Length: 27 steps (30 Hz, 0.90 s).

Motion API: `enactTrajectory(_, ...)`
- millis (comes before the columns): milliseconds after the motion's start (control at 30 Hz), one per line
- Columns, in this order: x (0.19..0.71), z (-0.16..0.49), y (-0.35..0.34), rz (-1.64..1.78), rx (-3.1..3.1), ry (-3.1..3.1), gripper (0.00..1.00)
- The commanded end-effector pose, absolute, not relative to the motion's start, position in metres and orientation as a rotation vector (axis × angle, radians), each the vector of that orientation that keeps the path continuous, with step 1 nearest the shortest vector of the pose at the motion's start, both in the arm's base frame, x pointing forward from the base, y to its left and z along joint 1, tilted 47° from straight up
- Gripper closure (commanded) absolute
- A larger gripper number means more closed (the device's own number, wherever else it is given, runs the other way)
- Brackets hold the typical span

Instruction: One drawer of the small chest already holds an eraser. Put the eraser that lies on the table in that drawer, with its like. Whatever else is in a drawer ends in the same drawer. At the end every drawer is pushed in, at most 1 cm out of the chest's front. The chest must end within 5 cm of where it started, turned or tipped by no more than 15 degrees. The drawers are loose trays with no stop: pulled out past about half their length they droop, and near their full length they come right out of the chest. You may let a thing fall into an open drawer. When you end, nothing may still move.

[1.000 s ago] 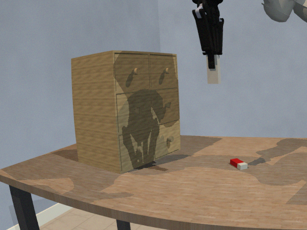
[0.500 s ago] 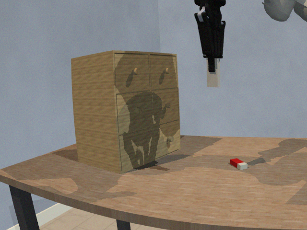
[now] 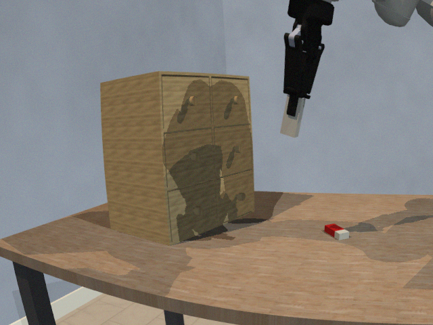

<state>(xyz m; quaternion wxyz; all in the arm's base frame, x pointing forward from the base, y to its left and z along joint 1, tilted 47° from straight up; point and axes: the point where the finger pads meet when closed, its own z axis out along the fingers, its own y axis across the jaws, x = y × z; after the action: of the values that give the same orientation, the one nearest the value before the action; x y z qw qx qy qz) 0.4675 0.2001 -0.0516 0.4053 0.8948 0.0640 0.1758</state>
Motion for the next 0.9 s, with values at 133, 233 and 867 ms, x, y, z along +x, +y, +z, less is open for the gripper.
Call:
enactTrajectory(133, 0.493, -0.063, 0.193, 0.764, 2.216, 0.218, 1.0)
enactTrajectory(233, 0.502, -0.068, 0.188, 0.87, 2.182, 0.265, 1.0)
enactTrajectory(867, 0.545, -0.089, 0.16, 1.379, 1.95, 0.492, 1.0)
